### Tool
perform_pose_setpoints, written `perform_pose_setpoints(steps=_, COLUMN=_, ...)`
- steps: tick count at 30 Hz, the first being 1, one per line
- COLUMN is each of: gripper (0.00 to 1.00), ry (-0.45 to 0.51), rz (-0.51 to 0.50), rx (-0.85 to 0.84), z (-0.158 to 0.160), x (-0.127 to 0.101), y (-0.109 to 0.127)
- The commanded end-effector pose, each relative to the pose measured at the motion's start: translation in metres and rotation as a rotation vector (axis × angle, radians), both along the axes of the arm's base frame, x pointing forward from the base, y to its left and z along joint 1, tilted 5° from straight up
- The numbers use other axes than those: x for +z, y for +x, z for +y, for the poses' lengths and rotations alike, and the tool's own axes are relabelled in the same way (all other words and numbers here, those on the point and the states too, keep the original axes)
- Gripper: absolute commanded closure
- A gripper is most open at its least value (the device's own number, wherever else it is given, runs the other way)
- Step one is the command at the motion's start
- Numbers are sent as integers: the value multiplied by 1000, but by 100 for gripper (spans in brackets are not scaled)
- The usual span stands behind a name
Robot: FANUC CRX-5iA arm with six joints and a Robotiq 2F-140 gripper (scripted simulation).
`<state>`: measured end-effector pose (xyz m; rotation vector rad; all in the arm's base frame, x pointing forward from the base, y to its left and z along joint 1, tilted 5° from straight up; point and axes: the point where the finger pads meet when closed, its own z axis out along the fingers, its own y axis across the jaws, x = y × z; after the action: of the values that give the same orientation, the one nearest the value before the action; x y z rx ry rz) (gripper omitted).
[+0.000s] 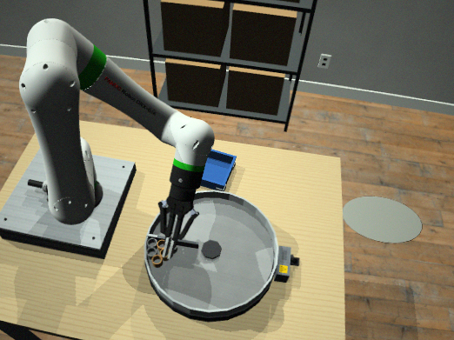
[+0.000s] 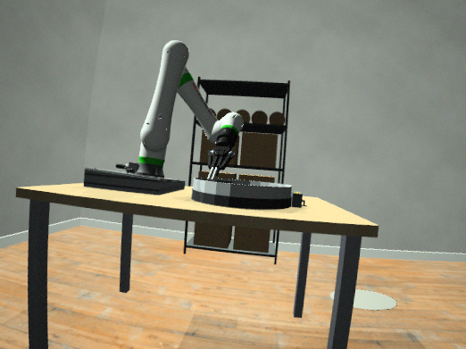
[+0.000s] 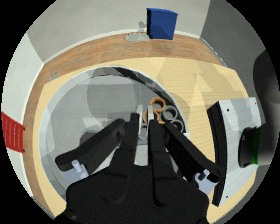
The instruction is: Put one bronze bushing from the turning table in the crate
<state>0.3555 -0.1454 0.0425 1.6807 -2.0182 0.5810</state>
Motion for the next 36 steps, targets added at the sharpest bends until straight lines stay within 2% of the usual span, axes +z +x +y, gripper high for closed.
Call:
perform_pose_setpoints(steps=1, gripper=94, ry=0, rz=0, rx=0, z=0, x=0, y=0)
perform_pose_setpoints(steps=29, gripper=94, ry=0, rz=0, rx=0, z=0, x=0, y=0)
perform_pose_setpoints(steps=30, gripper=100, ry=0, rz=0, rx=0, z=0, x=0, y=0)
perform_pose_setpoints(steps=36, gripper=100, ry=0, rz=0, rx=0, z=0, x=0, y=0)
